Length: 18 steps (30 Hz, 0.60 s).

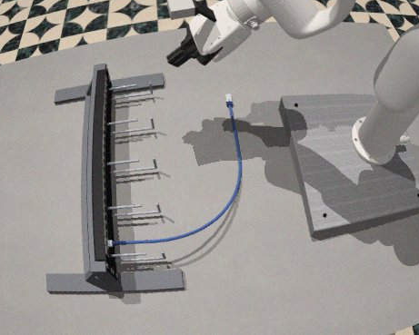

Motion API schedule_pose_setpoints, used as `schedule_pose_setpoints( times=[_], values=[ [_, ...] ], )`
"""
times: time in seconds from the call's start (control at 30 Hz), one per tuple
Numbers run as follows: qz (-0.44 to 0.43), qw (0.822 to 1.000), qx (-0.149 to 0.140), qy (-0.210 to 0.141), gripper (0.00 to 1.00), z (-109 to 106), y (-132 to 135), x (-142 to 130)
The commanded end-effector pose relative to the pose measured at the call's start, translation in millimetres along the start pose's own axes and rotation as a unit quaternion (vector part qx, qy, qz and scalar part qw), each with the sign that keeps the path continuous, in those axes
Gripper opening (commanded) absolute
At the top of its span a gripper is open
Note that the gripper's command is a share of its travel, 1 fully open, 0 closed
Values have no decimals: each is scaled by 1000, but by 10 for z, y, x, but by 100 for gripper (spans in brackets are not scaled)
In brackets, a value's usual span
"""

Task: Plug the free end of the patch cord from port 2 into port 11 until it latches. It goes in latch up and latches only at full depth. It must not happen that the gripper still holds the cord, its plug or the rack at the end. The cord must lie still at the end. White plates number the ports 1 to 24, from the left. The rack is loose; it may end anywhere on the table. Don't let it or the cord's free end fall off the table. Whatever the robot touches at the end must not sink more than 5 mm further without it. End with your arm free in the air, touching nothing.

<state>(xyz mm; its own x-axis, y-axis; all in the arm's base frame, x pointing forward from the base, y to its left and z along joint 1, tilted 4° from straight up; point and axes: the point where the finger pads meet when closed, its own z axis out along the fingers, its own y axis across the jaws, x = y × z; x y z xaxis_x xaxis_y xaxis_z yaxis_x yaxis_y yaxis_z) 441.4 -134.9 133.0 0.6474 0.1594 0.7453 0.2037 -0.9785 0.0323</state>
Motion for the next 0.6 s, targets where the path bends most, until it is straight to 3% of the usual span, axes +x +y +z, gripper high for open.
schedule_pose_setpoints(
  times=[0.0,0.4,0.47,0.57],
  values=[
    [-64,997,41,-33,0,10,-77,-68],
    [-192,970,111,-96,0,17,-224,-320],
    [-192,970,111,-96,0,17,-224,-320],
    [-239,954,137,-120,0,11,-266,-434]
  ],
)
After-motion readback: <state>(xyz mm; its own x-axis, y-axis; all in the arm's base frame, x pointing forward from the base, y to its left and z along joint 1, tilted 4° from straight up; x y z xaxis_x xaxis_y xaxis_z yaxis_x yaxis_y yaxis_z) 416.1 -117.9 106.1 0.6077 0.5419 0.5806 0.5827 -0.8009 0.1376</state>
